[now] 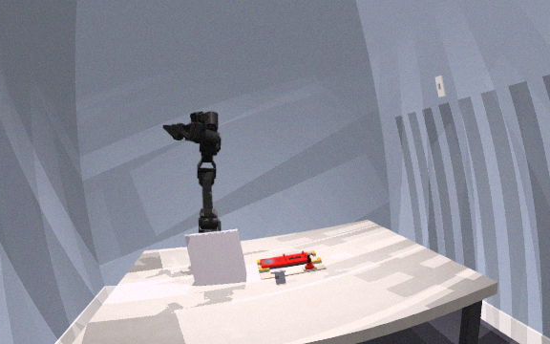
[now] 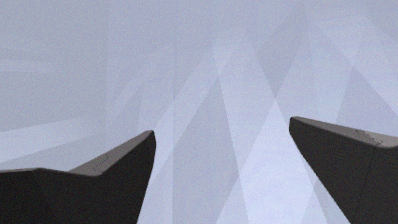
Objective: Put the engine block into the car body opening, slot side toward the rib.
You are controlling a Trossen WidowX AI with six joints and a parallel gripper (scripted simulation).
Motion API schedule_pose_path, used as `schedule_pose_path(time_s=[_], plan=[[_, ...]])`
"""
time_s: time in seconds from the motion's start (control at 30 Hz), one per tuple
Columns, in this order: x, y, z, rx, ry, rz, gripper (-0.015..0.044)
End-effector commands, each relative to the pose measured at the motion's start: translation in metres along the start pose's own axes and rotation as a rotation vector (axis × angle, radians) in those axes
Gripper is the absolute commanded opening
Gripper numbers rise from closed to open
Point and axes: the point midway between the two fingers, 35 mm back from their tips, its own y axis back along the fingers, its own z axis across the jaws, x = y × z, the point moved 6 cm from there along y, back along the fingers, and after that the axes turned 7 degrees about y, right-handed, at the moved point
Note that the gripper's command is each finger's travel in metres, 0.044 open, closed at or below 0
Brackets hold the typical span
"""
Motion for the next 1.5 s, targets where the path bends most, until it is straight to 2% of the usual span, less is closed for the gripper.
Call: schedule_pose_path(time_s=[0.0, 0.17, 0.77, 1.1, 1.47], plan=[[0.000, 0.000, 0.000, 0.000, 0.000, 0.000, 0.0426], [0.003, 0.007, 0.025, -0.079, 0.018, -0.009, 0.0440], [0.020, 0.051, 0.139, -0.608, 0.148, -0.013, 0.0440], [0.047, 0.089, 0.190, -0.887, 0.223, 0.092, 0.0440], [0.087, 0.135, 0.229, -1.144, 0.308, 0.297, 0.0440]])
